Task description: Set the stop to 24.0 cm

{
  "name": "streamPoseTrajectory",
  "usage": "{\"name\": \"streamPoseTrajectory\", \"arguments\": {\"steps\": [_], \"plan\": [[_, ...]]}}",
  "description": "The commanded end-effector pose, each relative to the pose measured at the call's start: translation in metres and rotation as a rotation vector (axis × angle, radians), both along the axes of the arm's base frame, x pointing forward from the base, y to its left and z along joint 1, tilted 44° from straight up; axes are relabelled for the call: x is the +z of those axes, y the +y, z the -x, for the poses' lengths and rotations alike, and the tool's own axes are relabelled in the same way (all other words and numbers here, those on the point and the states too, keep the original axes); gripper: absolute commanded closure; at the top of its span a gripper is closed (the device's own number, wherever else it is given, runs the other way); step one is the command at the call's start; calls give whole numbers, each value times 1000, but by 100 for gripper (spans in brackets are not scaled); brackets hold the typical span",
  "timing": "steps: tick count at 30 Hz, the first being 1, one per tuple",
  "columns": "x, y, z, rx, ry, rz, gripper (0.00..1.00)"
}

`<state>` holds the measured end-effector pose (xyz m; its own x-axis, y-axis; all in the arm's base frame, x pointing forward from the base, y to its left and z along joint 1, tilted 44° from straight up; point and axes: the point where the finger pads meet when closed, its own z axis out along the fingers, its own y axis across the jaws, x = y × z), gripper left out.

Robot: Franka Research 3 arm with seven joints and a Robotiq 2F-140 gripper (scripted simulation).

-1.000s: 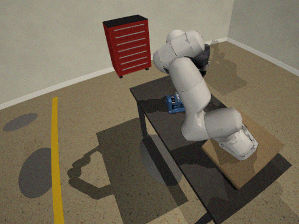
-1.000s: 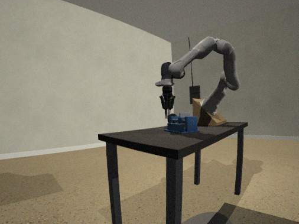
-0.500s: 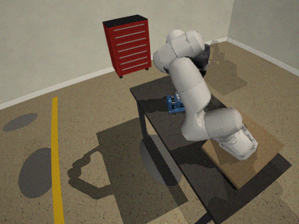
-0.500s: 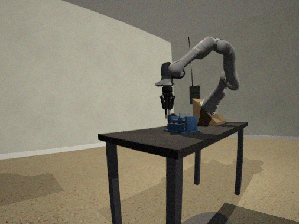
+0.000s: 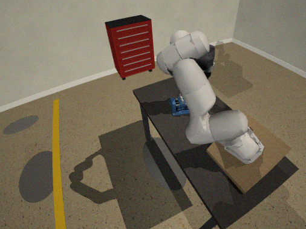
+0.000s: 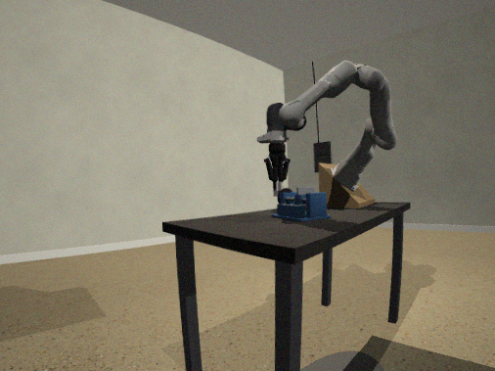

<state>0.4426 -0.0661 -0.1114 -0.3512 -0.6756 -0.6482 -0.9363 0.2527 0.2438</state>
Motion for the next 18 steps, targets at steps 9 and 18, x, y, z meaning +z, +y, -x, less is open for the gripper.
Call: {"name": "streamPoseTrajectory", "arguments": {"steps": [9,18], "plan": [[1,-1,3,5,2,-5,67],[1,-1,3,5,2,-5,67]]}}
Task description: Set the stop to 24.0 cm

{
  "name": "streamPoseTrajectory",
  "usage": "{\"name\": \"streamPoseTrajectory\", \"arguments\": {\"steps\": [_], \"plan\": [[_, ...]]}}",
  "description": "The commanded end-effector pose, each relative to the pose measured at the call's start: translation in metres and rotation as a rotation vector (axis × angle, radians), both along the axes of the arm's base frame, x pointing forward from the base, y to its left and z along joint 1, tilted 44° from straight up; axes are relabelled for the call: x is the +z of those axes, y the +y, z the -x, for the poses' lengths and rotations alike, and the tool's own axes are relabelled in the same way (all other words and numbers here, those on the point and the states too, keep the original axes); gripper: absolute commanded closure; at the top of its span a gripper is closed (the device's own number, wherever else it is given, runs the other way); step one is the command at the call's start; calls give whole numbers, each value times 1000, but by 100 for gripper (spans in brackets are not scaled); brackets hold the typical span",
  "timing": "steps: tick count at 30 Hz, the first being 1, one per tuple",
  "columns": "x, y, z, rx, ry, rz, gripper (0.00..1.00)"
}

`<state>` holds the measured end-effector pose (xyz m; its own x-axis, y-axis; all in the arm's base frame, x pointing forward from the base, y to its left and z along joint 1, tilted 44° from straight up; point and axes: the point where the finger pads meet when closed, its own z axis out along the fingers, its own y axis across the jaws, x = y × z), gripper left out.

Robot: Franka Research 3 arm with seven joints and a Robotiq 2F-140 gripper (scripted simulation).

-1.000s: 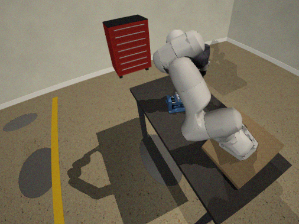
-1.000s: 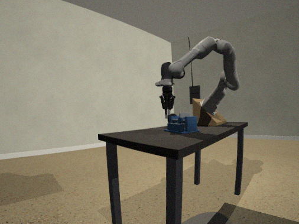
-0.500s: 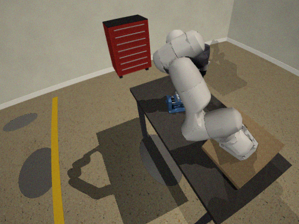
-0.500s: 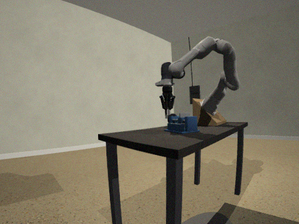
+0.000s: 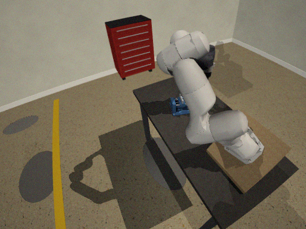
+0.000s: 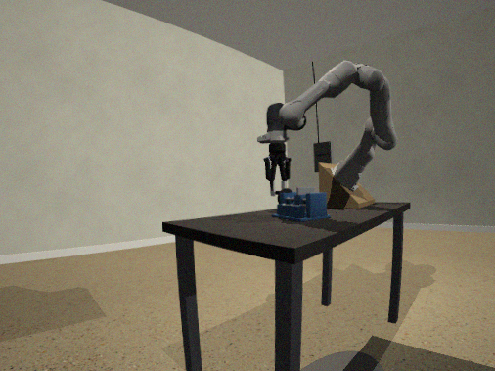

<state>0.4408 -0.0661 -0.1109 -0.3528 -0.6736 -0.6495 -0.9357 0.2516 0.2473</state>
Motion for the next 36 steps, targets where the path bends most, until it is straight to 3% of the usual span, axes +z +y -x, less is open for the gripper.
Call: {"name": "streamPoseTrajectory", "arguments": {"steps": [1,14,17,19,24,36], "plan": [[1,-1,2,5,-1,-1,67],[3,-3,1,5,-1,-1,67],[24,-23,1,5,-1,-1,67],[24,-23,1,5,-1,-1,67],[70,-68,1,5,-1,-1,67],[73,-70,1,5,-1,-1,67]]}}
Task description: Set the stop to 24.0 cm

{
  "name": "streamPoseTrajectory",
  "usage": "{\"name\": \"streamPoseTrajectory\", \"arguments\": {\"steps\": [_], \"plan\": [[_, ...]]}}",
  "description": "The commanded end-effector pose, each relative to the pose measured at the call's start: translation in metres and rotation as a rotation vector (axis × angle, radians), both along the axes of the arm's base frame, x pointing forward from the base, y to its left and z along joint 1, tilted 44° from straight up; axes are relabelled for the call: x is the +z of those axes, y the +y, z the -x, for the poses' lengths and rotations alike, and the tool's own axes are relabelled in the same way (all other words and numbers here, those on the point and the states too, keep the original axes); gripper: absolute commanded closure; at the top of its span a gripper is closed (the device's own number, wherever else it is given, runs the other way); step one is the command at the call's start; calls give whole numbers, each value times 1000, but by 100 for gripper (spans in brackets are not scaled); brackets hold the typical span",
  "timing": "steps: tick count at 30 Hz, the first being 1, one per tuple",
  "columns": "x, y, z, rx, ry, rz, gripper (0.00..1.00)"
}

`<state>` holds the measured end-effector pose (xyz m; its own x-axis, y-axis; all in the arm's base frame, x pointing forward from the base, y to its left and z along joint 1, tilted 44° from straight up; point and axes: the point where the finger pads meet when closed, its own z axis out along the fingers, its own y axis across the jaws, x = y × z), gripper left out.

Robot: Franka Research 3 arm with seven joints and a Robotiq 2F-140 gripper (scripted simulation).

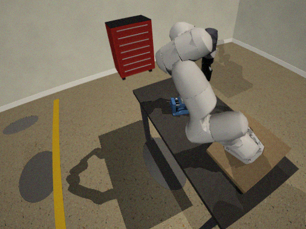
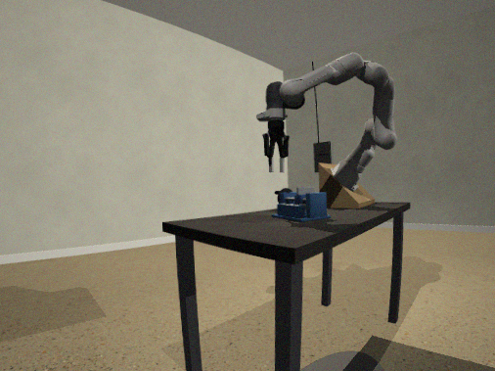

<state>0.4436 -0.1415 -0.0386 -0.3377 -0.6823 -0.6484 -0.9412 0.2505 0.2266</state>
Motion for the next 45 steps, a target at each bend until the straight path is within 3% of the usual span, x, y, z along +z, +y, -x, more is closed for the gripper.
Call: {"name": "streamPoseTrajectory", "arguments": {"steps": [1,13,17,22,25,29,37,45], "plan": [[0,5,4,1,18,-13,67],[1,5,3,1,18,-13,67],[4,9,-6,1,18,-13,67],[29,35,-65,1,18,-13,67],[38,44,-86,1,18,-13,67],[37,47,-88,1,18,-13,67],[17,66,-88,1,18,-13,67],[17,66,-88,1,18,-13,67]]}}
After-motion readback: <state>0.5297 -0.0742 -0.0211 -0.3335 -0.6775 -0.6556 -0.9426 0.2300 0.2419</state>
